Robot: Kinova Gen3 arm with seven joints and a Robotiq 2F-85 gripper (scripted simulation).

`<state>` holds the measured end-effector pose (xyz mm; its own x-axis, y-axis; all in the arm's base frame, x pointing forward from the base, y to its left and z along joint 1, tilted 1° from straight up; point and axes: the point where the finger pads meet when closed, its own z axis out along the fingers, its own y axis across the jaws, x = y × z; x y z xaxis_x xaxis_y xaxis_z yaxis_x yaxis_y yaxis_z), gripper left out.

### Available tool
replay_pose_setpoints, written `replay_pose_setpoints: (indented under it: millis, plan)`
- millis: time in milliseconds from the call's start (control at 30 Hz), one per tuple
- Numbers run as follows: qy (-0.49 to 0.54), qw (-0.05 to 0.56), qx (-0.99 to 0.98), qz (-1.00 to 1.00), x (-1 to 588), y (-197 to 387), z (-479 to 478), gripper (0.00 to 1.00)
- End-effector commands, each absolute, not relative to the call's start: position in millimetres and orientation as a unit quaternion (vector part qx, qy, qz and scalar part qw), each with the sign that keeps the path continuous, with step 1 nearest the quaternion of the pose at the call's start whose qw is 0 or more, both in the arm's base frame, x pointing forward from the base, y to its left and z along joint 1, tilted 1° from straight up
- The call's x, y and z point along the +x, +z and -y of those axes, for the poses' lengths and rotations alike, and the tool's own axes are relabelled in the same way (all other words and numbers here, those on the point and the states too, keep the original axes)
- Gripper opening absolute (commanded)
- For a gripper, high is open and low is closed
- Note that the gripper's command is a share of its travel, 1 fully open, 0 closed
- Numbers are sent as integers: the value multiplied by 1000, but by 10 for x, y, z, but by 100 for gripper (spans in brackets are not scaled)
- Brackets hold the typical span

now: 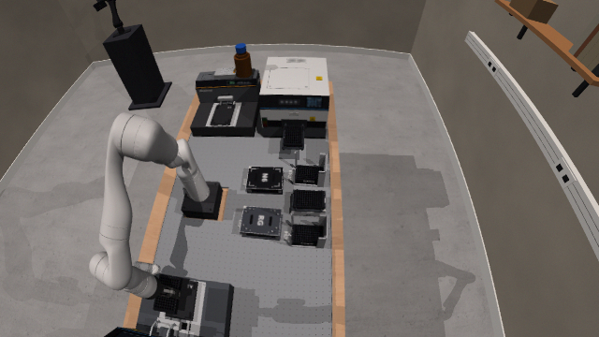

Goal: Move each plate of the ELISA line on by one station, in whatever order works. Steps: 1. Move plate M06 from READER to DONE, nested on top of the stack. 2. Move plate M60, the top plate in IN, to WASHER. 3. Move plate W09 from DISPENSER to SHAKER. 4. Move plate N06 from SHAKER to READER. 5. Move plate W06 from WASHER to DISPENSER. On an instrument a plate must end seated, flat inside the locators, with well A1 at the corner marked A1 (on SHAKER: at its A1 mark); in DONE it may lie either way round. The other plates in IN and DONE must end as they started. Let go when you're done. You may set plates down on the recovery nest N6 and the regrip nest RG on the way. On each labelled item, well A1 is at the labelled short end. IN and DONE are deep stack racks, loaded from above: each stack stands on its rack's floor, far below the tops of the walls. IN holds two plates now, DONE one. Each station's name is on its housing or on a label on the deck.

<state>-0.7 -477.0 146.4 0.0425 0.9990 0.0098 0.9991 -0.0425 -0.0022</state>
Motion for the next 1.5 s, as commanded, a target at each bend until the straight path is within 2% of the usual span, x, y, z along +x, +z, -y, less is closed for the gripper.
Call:
replay_pose_setpoints:
  millis: [0, 1467]
  plan:
    - [-2, 4, -722, 692, -7, 1482, 4773, 94]
    - [-3, 4, -722, 692, 53, 1493, 3712, 94]
